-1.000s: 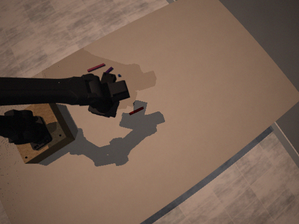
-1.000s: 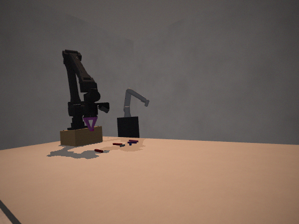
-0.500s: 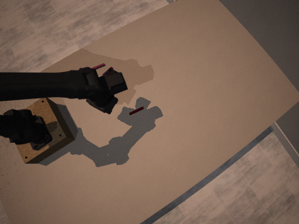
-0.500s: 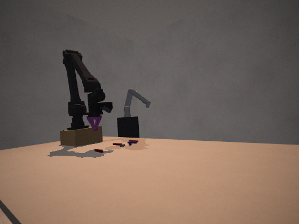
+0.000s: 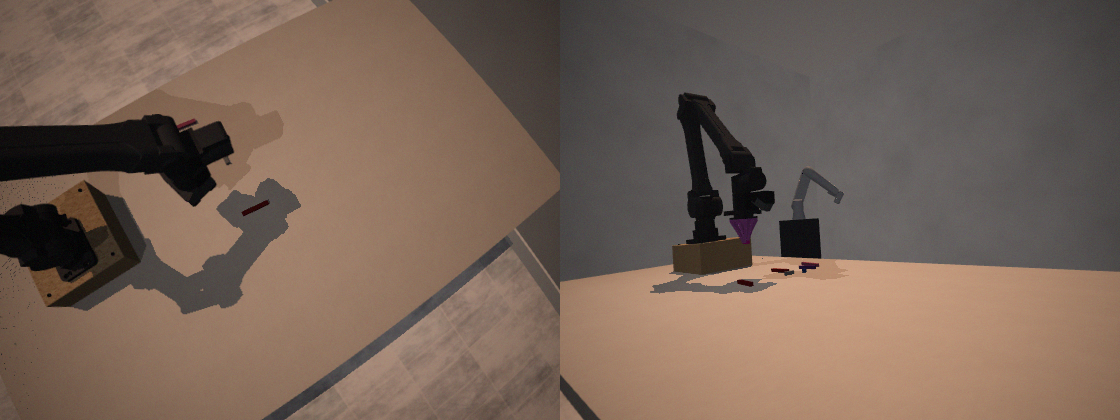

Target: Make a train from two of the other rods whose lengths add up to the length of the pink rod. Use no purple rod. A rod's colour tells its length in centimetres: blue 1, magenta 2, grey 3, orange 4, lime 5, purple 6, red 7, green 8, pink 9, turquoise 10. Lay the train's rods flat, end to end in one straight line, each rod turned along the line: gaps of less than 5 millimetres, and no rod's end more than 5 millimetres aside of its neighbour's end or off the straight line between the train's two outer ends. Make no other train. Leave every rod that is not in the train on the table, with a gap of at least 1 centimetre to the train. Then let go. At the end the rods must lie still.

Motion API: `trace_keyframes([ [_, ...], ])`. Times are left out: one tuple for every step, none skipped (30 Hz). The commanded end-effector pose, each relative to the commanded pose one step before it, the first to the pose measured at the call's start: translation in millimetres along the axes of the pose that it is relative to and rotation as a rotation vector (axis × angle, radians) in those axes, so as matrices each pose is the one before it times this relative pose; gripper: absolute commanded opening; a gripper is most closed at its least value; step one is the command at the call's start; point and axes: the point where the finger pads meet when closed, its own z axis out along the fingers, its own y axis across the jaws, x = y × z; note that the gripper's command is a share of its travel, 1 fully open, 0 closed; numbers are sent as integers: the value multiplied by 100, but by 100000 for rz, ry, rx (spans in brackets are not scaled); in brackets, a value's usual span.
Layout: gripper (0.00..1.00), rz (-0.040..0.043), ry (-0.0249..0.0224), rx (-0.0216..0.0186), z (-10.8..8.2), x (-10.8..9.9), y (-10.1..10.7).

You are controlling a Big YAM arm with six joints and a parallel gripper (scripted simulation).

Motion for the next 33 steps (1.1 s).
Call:
trace_keyframes([
  [5,10846,-3544,1561,-855,-2445,-225],
  [5,0,-1,1,0,0,0],
  [5,1516,62,6,19,126,-483],
  [5,783,32,3,10,64,-250],
  [5,3616,-281,-86,-82,-381,1241],
  [5,-5,141,-21,39,72,12],
  [5,0,0,0,0,0,0],
  [5,0,0,0,0,0,0],
  [5,5394,575,-159,156,213,532],
  [5,4861,-85,-74,-27,-87,431],
  [5,0,1,70,0,0,-12],
  [5,4247,-119,-57,-37,-79,378],
  [5,0,-1,52,0,0,-9],
  [5,3594,-96,-50,-31,-48,323],
  [5,0,-2,12,0,-1,-2],
  [5,2926,-74,-54,-25,-27,266],
  [5,2263,-54,-45,-19,-13,207],
  [5,1633,-40,-26,-14,-6,149],
  [5,1063,-24,-21,-9,-1,97],
  [5,584,-13,-12,-5,0,54],
  [5,230,-5,-5,-2,0,21],
  [5,1056,34,16,12,-54,-329],
  [5,653,23,11,8,-35,-212],
  [5,0,0,0,0,0,0],
  [5,0,0,0,0,0,0],
  [5,-102,-1,-1,-1,7,32],
  [5,0,1,0,0,0,0],
  [5,0,0,0,0,0,0],
  [5,0,1,0,0,0,0],
  [5,0,0,0,0,0,0],
  [5,0,0,0,0,0,0],
  [5,0,0,0,0,0,0],
  [5,0,0,0,0,0,0],
])
